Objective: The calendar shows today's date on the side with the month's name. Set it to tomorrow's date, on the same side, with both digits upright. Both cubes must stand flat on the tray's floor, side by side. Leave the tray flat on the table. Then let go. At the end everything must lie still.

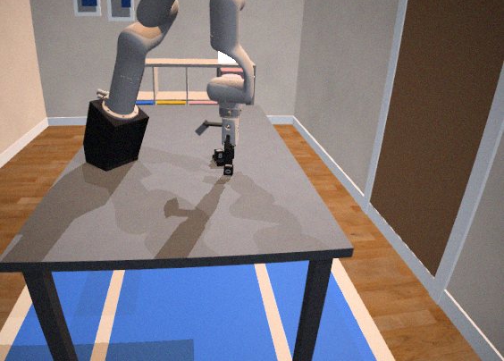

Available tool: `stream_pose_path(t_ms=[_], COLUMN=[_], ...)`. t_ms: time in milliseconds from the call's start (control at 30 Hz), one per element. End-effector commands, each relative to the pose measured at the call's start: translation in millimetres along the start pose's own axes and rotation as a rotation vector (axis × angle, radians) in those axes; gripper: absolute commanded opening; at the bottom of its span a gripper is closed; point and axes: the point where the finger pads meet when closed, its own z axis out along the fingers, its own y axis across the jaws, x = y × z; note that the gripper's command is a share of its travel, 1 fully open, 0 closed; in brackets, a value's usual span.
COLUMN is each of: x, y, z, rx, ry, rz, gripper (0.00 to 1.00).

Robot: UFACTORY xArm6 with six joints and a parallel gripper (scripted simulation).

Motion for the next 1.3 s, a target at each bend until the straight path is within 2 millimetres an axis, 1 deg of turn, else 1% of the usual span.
stream_pose_path(t_ms=[0, 167, 300, 1000, 1267], x=[-1.0, -1.0, -1.0, 3.1, 8.1], y=[0.0, 0.0, 0.0, 0.9, 0.7], z=[-15.4, -30.9, -36.6, -37.0, -36.4], rx=[0.000, 0.000, 0.000, 0.018, 0.043], ry=[0.000, 0.000, 0.000, -0.024, -0.083], rz=[0.000, 0.000, 0.000, -0.001, -0.002], gripper=[0.49, 0.49, 0.49, 0.49, 0.49])
